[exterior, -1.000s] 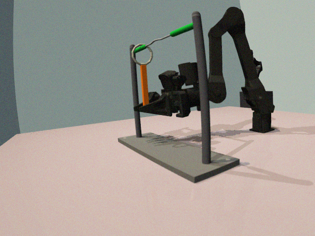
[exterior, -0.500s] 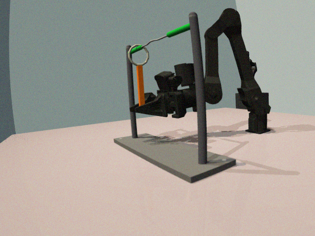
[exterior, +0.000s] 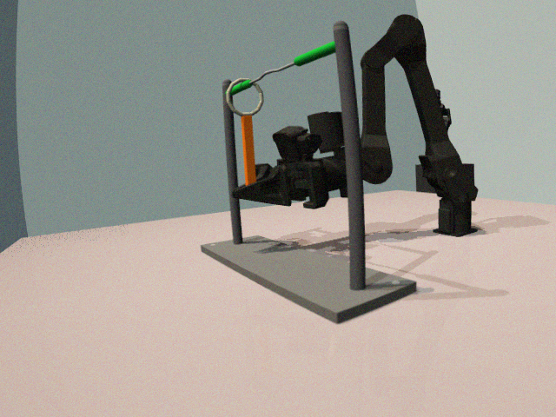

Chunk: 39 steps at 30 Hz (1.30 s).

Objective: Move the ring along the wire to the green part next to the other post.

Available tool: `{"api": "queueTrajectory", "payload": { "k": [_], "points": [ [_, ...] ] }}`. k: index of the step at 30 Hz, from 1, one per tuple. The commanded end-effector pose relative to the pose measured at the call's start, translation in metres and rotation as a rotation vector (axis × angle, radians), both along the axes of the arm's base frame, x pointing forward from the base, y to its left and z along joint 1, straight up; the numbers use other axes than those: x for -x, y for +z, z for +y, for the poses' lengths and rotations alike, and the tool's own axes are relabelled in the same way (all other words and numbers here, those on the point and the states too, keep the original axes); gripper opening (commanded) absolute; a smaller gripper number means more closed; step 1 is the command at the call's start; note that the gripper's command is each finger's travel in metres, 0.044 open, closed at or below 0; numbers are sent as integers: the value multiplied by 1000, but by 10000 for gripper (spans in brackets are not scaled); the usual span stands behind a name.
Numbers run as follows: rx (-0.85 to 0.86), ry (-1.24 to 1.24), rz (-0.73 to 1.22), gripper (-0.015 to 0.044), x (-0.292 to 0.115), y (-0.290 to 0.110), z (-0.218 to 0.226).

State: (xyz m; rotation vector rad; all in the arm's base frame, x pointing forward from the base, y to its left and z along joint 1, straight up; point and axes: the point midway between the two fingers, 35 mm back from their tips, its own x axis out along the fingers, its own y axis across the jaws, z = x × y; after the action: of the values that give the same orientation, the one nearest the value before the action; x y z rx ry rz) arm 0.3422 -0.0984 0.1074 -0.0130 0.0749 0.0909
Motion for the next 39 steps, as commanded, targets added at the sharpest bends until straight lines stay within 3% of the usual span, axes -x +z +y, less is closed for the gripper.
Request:
{"api": "queueTrajectory", "payload": {
  "k": [1,39],
  "points": [
    [1,0,0,-150,0,0,0],
    [3,4,-2,-150,0,18,-1]
  ]
}}
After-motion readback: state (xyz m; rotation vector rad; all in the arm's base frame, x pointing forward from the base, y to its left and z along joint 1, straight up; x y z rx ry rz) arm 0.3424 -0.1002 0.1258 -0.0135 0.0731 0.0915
